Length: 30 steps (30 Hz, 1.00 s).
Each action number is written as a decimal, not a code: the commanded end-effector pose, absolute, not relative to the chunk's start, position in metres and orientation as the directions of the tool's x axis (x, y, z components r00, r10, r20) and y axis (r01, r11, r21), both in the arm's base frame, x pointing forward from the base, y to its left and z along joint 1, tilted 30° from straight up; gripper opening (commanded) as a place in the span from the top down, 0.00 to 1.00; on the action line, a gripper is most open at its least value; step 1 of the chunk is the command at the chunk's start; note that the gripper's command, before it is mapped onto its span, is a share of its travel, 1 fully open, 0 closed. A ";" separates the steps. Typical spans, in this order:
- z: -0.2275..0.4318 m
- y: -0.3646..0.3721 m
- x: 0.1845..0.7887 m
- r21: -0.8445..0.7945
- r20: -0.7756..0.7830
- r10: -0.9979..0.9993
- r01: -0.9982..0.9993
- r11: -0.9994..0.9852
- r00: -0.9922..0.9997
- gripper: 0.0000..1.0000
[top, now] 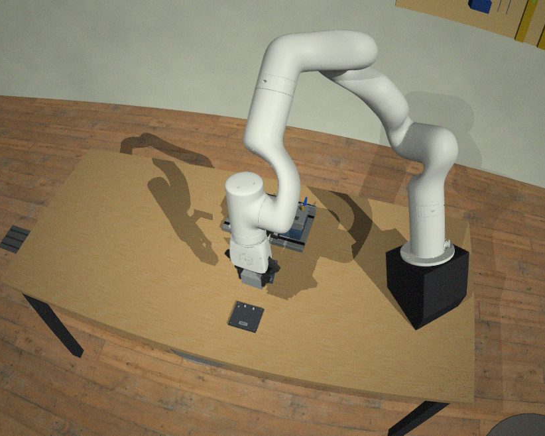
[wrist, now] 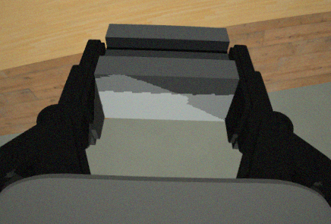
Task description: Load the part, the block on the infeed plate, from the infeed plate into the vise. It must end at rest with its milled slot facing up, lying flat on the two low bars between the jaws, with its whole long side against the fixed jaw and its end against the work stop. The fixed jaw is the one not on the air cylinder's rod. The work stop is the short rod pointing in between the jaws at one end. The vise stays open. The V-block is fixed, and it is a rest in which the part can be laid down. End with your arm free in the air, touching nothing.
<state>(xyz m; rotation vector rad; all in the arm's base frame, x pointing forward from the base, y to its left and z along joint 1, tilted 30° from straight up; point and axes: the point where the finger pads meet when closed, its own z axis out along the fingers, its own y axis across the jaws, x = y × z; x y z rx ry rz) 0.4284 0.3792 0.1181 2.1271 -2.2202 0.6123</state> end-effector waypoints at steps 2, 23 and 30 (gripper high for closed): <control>0.117 0.383 0.422 -0.252 0.231 -0.966 -0.966 0.058 -0.118 1.00; 0.113 0.400 0.402 -0.168 0.088 -0.953 -0.947 0.272 -0.290 1.00; 0.114 0.410 0.396 -0.123 0.018 -0.924 -0.918 0.378 -0.383 1.00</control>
